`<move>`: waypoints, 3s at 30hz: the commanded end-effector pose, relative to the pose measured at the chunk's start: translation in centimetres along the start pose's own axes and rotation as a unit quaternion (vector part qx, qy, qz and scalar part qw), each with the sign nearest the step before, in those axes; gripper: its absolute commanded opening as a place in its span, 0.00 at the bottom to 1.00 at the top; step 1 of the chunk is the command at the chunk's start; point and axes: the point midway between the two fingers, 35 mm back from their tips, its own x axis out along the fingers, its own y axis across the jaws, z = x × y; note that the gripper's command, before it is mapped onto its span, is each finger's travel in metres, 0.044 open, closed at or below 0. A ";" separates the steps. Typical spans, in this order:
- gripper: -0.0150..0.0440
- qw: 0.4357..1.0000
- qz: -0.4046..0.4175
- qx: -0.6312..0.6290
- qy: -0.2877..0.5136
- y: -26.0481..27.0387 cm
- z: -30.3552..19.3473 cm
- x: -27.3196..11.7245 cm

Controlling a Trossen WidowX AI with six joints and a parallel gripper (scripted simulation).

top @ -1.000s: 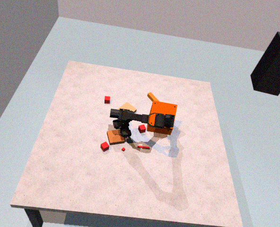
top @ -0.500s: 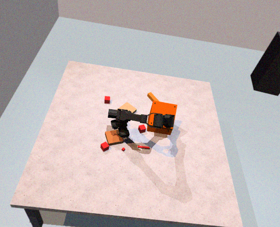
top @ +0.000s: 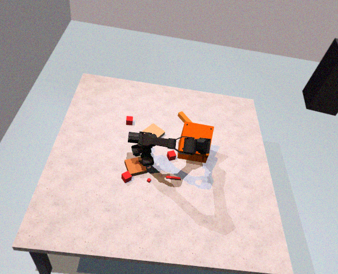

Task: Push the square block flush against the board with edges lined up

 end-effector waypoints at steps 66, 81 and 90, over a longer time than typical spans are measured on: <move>0.25 1.000 0.001 0.001 -0.001 0.6 4.1 0.1; 0.25 1.000 0.001 0.001 0.000 0.5 1.7 0.2; 0.25 1.000 0.001 0.006 0.004 0.4 0.7 0.2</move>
